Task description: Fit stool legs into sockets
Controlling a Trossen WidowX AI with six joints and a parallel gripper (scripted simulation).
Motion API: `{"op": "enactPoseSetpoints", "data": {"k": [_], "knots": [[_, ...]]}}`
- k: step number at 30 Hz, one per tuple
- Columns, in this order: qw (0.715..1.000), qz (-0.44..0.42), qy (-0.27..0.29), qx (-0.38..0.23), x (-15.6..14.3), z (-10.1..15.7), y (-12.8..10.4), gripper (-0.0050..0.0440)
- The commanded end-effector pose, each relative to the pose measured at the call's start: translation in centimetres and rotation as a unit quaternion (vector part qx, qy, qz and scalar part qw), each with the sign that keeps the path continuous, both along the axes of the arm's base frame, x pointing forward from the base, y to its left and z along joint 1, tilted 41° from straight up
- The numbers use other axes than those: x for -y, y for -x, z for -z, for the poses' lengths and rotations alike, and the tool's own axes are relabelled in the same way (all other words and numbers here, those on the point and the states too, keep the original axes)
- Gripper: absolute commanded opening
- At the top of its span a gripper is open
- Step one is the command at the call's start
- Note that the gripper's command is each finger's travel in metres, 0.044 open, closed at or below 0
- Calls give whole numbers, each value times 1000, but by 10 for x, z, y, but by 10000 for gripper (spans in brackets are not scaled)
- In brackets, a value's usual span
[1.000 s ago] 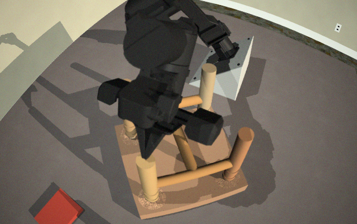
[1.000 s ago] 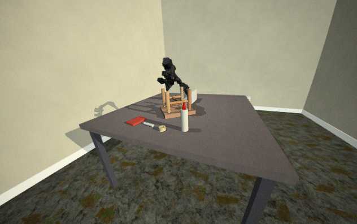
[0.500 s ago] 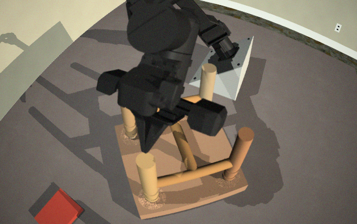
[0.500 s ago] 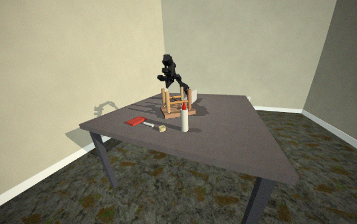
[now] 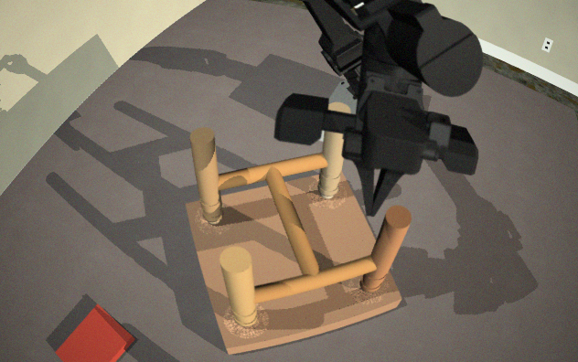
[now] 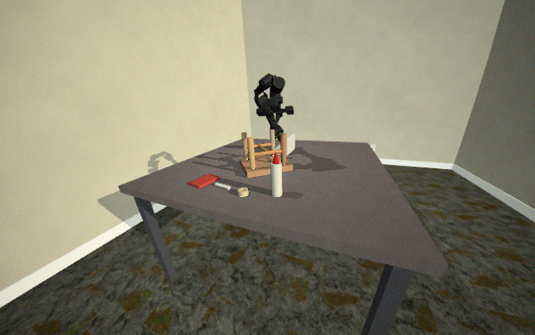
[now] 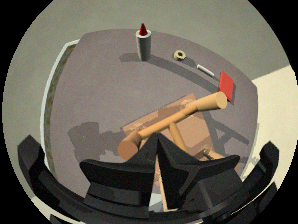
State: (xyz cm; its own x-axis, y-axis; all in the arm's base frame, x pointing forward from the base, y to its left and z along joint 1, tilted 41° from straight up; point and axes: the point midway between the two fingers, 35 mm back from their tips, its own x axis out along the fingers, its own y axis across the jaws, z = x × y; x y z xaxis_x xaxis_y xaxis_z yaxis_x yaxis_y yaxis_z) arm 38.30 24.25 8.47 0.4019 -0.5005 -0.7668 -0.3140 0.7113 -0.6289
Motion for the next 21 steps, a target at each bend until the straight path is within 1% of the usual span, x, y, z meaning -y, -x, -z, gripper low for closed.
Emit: {"op": "enactPoseSetpoints", "data": {"k": [1, 2, 3, 7, 12, 21], "knots": [[999, -3, 19, -44, -19, 15, 30, 0], [998, -3, 28, -56, -20, 16, 37, 0], [998, -3, 29, -59, -21, 17, 39, 0], [998, -3, 29, -59, -21, 17, 39, 0], [998, -3, 29, -59, -10, 29, 39, 0], [998, -3, 30, -59, -2, 37, 38, 0]]}}
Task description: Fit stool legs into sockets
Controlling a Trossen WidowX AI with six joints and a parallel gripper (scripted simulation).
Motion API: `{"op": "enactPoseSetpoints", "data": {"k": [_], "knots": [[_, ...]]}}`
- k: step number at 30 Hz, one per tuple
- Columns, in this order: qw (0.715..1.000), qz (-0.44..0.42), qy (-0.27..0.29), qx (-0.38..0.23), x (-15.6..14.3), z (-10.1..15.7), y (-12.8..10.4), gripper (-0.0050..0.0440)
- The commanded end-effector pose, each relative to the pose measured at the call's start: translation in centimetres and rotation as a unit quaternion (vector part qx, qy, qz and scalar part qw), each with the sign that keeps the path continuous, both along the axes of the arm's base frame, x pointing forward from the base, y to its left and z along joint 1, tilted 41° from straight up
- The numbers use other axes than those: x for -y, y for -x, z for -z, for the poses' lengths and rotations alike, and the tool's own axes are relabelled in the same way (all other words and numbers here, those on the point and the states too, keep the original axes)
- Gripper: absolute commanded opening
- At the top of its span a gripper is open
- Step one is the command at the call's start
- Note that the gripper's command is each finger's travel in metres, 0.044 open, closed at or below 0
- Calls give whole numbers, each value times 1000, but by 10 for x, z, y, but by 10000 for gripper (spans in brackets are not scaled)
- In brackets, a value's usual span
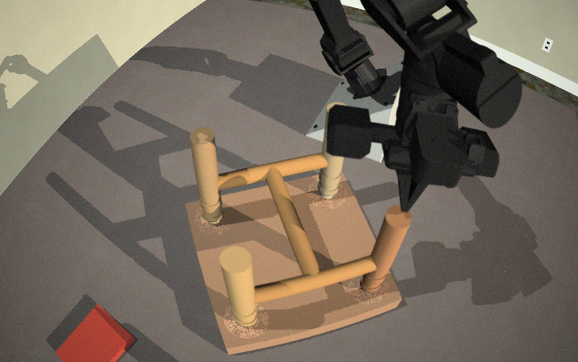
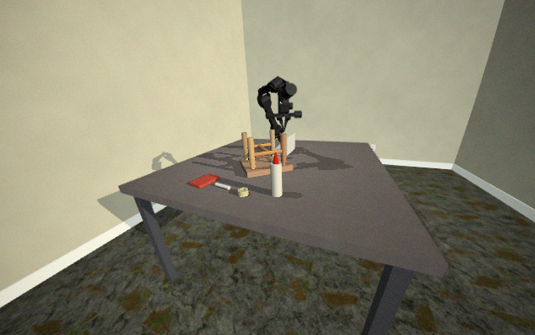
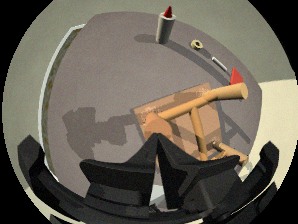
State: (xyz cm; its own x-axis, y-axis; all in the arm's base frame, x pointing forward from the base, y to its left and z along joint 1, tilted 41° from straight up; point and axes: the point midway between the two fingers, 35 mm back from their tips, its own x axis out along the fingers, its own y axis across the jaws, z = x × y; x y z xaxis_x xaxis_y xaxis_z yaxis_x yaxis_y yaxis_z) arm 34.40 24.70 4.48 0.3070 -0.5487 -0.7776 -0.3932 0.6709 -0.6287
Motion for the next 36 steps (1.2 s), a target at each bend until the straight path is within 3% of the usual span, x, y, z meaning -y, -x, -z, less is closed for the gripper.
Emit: {"op": "enactPoseSetpoints", "data": {"k": [1, 36], "knots": [[1000, -2, -2, 3, 3, -1, -1, 0], [1000, -3, -3, 4, 15, 14, -4, 0]]}}
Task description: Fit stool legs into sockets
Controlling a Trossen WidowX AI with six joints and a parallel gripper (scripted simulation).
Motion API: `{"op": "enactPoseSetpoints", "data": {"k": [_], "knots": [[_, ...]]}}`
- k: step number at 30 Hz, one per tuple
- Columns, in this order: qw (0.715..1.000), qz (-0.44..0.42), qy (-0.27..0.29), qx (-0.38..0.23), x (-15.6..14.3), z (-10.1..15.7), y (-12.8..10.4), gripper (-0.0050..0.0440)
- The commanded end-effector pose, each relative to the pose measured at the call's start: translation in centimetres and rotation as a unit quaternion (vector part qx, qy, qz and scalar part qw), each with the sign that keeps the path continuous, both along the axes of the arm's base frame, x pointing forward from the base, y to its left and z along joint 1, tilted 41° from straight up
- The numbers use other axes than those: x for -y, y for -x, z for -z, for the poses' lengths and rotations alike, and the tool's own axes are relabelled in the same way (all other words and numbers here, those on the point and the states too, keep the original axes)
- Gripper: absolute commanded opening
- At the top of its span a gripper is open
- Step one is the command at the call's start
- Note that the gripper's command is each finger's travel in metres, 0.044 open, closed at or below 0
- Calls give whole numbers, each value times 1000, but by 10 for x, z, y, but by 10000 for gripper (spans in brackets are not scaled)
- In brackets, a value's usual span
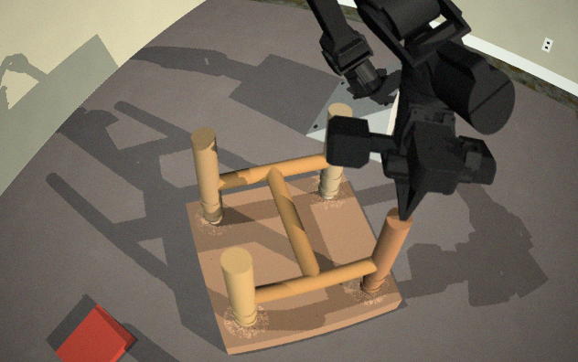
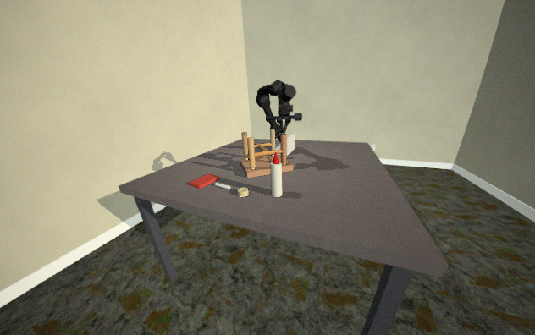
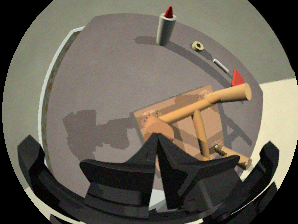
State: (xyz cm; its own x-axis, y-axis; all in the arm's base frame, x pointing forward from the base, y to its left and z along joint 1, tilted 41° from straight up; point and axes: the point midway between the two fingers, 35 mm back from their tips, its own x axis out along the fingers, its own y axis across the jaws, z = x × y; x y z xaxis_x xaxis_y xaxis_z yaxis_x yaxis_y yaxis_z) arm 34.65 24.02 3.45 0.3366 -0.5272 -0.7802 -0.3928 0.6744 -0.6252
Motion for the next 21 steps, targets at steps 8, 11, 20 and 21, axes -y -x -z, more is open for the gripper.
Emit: {"op": "enactPoseSetpoints", "data": {"k": [8, 11, 20, 21], "knots": [[1000, 6, 5, -6, 1, -3, -1, 0], [1000, 5, 4, -5, -3, -6, -1, 0], [1000, 3, 2, -2, -13, -17, 1, 0], [1000, 2, 2, -2, -14, -18, 1, 0]]}}
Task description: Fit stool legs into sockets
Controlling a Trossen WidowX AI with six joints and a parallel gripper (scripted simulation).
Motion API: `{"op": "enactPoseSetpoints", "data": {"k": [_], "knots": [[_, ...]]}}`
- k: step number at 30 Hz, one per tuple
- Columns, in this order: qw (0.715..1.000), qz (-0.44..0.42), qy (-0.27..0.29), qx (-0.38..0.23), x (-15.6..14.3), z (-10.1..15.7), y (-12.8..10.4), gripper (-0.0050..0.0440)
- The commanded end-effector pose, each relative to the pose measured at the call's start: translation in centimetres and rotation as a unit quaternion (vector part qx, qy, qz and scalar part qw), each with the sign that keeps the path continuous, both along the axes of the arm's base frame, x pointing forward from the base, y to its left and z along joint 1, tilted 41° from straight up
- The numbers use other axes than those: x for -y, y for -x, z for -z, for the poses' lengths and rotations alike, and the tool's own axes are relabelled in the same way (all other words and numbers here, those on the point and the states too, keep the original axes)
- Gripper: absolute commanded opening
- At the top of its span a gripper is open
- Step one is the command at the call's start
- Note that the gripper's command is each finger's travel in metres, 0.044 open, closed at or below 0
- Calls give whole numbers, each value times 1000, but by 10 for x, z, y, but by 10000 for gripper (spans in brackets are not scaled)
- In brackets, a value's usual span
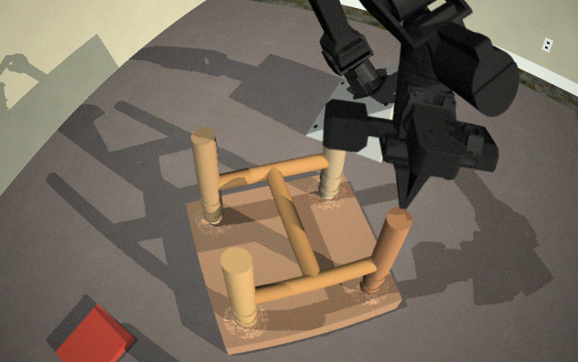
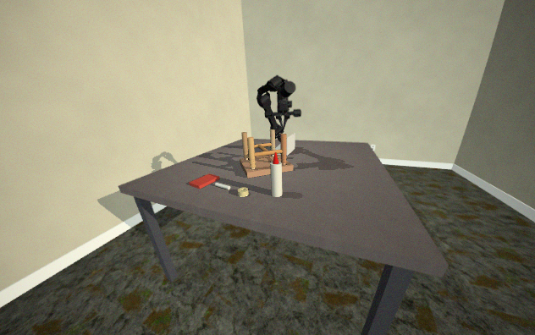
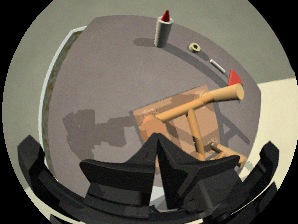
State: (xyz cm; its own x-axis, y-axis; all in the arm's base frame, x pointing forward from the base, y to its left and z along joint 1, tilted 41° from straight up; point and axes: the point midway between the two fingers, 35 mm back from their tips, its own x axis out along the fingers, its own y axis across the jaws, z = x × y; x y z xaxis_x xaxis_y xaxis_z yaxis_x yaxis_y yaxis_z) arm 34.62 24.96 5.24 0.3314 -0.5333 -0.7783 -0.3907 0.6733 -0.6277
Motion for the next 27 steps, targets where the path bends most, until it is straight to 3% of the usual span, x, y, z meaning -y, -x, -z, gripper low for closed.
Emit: {"op": "enactPoseSetpoints", "data": {"k": [1, 5, 7, 16, 19, 21, 23, 27], "knots": [[1000, -1, -1, 0, -6, -1, 1, 0], [1000, 1, -2, 4, -2, -7, 0, 0], [1000, 19, -3, 19, 19, -33, -9, 0], [996, 71, -2, 62, 83, -101, -19, 0], [993, 92, 0, 79, 110, -126, -18, 0], [993, 92, 0, 79, 110, -126, -18, 0], [988, 115, 3, 98, 140, -153, -14, 0], [983, 139, 8, 117, 170, -179, -6, 0]]}}
